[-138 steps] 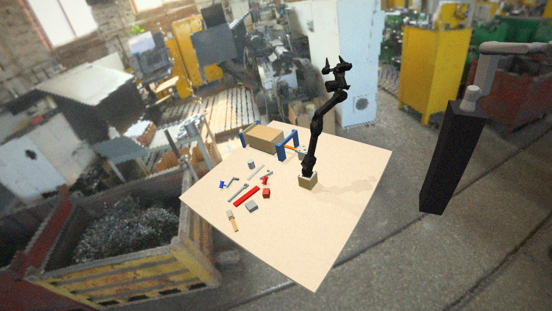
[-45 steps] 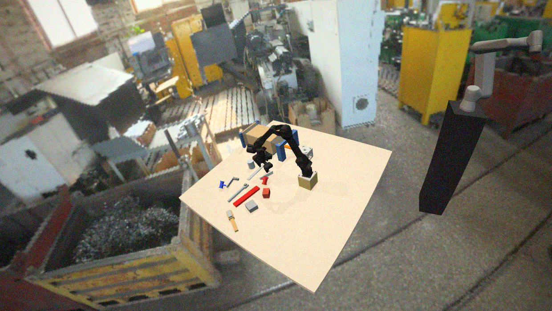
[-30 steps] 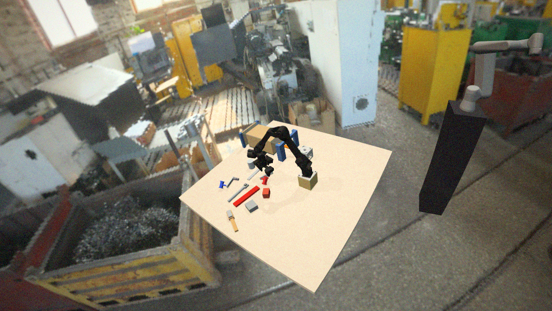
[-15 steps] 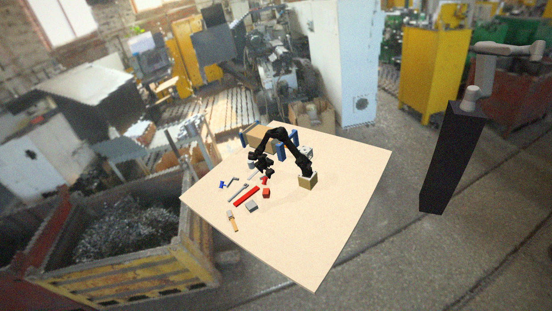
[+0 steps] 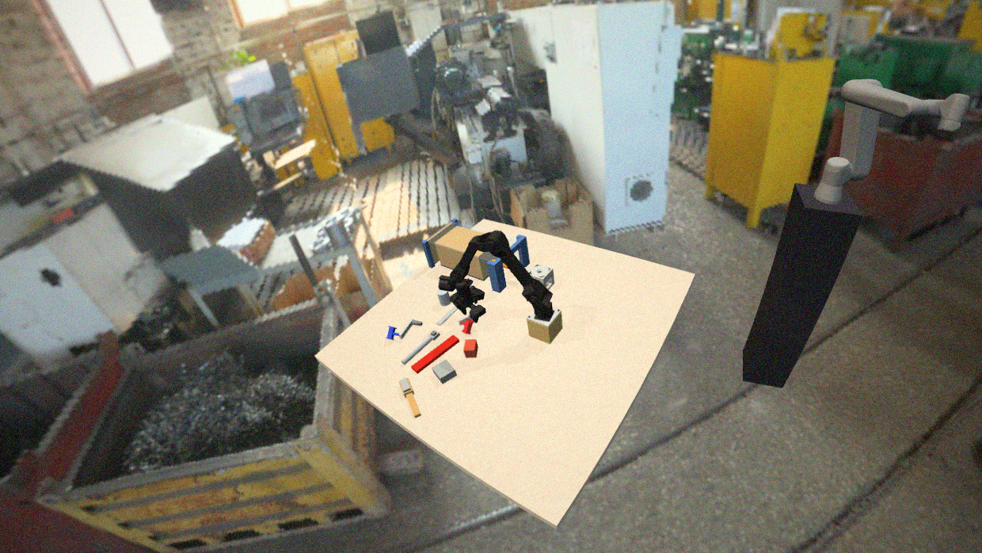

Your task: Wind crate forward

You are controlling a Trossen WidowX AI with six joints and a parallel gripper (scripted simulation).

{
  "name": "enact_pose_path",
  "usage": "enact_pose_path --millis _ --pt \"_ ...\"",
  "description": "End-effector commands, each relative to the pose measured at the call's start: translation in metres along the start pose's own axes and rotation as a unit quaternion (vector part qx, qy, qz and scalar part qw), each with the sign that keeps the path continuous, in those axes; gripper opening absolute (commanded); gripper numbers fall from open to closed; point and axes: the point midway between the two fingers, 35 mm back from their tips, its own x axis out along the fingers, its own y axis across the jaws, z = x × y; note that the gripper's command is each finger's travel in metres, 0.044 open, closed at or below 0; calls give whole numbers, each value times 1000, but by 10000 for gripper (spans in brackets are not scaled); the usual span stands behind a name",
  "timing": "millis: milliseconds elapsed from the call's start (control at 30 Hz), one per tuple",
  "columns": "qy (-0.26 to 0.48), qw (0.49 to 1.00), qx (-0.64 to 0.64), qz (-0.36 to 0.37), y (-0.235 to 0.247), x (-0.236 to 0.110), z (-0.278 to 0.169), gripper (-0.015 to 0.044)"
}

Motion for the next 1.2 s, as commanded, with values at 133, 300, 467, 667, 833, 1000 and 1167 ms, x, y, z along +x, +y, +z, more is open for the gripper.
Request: enact_pose_path --millis 133,300,467,667,833,1000,1167 --pt "0 1000 0 0 0 0 0 327" --pt "0 1000 0 0 0 0 0 293" --pt "0 1000 0 0 0 0 0 260" --pt "0 1000 0 0 0 0 0 220" --pt "0 1000 0 0 0 0 0 187" --pt "0 1000 0 0 0 0 0 153" --pt "0 1000 0 0 0 0 0 120"
